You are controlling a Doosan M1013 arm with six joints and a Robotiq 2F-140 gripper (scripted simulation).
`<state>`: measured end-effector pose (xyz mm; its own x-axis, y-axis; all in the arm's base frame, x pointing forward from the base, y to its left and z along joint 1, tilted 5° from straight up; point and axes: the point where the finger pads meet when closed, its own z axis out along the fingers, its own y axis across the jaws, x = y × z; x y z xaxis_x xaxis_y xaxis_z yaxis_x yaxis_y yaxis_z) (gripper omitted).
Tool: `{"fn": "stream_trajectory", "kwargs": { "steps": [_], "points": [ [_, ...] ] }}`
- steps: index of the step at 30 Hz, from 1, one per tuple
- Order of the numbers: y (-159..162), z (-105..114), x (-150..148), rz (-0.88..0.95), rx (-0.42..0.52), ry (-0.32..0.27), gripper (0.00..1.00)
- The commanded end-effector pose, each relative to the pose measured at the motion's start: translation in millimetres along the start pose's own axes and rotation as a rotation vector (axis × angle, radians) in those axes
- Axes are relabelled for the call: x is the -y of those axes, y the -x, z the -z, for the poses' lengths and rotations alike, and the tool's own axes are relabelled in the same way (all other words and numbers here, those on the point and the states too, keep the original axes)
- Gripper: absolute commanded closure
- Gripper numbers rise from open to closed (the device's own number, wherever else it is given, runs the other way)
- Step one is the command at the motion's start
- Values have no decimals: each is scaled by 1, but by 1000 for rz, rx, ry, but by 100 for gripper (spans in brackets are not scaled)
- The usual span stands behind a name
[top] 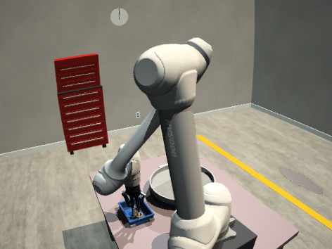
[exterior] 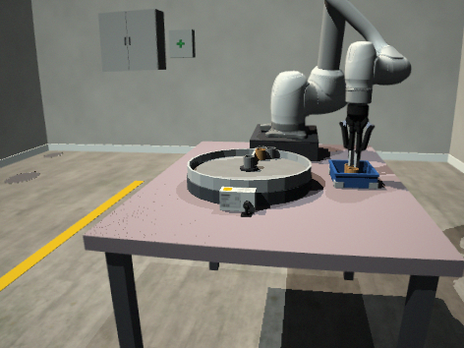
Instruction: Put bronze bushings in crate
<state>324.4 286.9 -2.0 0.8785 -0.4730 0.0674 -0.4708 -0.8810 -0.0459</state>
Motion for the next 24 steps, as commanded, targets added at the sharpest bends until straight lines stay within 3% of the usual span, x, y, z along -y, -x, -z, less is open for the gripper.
{"fn": "stream_trajectory", "kwargs": {
  "steps": [1, 24],
  "points": [
    [0, 0, 0, 0, 0, 0, 90],
    [0, 6, 0, 0, 0, 0, 90]
  ]
}}
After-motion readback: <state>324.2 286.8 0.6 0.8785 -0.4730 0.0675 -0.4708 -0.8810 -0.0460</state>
